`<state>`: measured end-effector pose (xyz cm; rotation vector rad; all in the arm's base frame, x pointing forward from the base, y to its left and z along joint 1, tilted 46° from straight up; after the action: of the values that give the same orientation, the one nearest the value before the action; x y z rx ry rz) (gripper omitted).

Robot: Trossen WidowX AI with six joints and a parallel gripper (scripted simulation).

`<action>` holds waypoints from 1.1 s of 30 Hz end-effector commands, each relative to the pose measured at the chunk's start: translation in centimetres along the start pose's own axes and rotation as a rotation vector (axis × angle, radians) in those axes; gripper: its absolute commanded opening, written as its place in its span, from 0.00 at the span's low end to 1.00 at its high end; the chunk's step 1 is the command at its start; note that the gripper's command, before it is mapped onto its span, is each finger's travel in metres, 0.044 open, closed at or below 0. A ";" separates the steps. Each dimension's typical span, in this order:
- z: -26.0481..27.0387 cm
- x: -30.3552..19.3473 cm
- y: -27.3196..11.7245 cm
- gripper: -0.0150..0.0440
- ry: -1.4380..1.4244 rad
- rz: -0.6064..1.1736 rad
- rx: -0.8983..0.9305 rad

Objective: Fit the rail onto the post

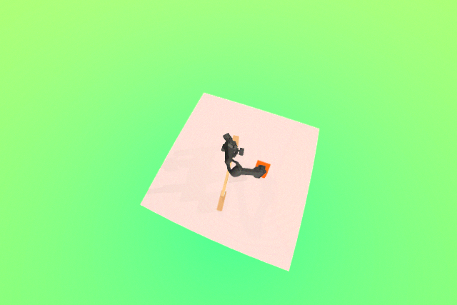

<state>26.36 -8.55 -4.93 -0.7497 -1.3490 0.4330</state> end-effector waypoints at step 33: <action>-0.2 -0.8 0.0 0.48 0.000 0.001 0.000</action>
<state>26.36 -9.15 -5.51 -0.7490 -1.3486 0.4332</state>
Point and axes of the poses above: the point midway between the two fingers, 35 mm back from their tips, its own y axis out along the fingers, its own z axis across the jaws, x = y × z, the point moved 1 cm from there along -y, back along the fingers, and after that the axes turned 12 degrees about y, right-handed, at the moved point
